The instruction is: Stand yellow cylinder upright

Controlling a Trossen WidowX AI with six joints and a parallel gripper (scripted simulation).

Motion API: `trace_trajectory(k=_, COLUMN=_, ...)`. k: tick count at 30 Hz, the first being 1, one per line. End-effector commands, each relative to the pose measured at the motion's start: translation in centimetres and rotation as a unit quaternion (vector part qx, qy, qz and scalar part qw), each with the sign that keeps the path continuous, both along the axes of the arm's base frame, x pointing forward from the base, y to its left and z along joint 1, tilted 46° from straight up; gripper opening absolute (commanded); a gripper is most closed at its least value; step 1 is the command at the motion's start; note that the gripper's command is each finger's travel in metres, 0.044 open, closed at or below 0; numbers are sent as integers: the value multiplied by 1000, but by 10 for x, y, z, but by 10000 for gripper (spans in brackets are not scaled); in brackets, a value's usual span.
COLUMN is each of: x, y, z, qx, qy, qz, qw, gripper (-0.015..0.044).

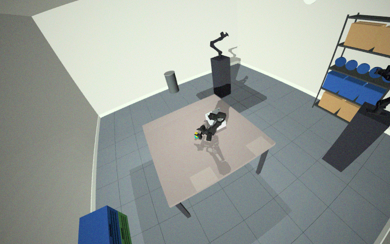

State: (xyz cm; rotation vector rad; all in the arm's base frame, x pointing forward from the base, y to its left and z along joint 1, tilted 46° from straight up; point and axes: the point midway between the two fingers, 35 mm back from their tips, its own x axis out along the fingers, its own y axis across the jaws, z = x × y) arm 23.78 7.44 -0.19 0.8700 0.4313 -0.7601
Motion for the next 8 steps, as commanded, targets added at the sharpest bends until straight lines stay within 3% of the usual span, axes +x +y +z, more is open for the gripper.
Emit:
trace_trajectory(k=1, x=-3, y=-11, z=9, qx=-1, qy=3, qz=1, qw=1000, gripper=400)
trace_trajectory(k=8, x=-8, y=-30, z=26, qx=-2, qy=0, qz=0, qw=1000, gripper=400)
